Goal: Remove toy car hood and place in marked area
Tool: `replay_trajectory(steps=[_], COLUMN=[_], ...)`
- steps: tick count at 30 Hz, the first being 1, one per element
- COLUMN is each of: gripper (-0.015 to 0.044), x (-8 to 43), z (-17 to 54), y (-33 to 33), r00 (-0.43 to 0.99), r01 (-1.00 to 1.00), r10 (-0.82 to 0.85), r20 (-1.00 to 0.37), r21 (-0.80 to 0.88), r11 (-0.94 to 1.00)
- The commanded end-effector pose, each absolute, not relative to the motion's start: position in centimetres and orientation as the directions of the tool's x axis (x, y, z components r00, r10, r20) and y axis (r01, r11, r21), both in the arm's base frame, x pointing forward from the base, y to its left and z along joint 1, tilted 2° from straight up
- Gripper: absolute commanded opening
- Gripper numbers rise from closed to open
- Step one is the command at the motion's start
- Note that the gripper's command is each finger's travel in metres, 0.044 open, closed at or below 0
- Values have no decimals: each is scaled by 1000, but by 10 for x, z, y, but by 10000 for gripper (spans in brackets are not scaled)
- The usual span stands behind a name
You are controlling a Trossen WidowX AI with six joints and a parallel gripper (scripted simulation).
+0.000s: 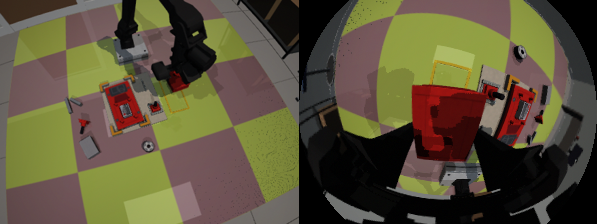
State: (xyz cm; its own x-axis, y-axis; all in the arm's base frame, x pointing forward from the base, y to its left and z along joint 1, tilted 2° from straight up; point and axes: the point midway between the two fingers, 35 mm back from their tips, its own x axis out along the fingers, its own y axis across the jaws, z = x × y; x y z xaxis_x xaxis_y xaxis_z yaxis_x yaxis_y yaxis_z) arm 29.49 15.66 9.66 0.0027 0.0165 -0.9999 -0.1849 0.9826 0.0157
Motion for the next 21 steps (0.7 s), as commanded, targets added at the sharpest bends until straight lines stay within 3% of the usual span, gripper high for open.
replay_trajectory(steps=[1, 21], gripper=[0, 0], x=[295, 296], z=[94, 83], y=[157, 158], r00=[1, 1], r01=[-179, -179], r10=[19, 19], r20=[-1000, -1000], r21=[19, 19], r11=[984, 984])
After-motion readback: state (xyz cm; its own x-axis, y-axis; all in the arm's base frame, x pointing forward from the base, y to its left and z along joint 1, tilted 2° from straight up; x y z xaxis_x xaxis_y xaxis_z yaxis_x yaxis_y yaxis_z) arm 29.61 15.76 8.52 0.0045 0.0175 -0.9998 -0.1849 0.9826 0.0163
